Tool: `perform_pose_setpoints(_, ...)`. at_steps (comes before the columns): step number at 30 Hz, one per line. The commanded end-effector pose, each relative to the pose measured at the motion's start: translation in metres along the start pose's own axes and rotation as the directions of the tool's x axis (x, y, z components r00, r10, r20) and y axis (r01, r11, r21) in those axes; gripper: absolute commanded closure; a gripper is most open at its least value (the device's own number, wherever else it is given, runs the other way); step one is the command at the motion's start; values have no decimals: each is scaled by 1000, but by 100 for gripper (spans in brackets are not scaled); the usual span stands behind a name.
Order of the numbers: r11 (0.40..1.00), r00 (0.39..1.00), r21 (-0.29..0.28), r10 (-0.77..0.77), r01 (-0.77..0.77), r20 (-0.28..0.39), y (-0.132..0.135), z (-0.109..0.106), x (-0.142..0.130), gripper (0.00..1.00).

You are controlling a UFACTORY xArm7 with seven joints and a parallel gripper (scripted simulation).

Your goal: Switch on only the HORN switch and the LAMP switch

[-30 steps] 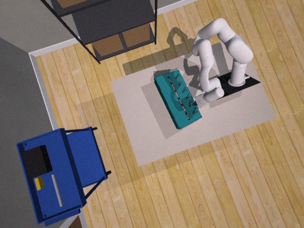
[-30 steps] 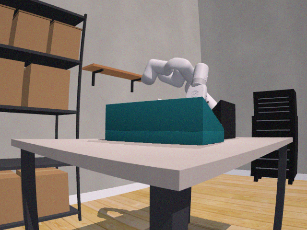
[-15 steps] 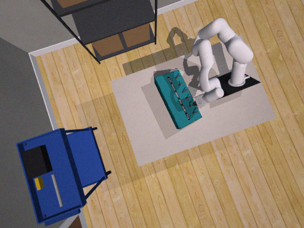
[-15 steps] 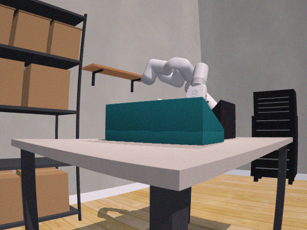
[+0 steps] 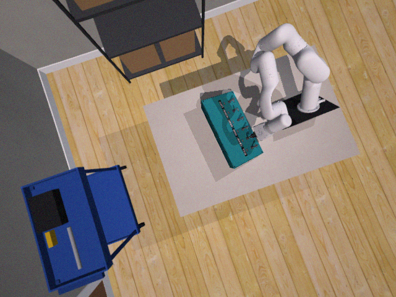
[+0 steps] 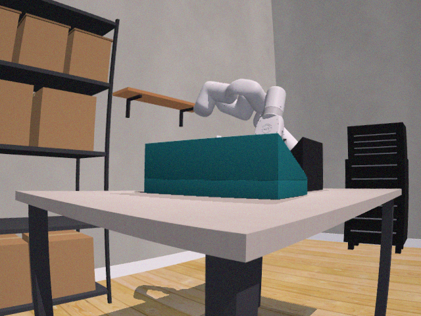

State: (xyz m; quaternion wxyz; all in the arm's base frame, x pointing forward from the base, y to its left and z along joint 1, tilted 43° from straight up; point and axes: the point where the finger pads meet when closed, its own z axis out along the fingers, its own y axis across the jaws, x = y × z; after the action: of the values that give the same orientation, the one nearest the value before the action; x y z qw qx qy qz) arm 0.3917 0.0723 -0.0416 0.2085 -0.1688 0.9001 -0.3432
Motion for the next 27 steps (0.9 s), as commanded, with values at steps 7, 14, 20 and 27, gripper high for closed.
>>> perform_pose_setpoints(7, 1000, 1000, -2, 0, 0, 4, 1, -1, 9, 100)
perform_pose_setpoints(14, 1000, 1000, -2, 0, 0, 4, 1, -2, 12, 100)
perform_pose_setpoints(20, 1000, 1000, -2, 0, 0, 4, 1, -8, 12, 100)
perform_pose_setpoints(27, 1000, 1000, -2, 0, 0, 4, 1, -44, 12, 100)
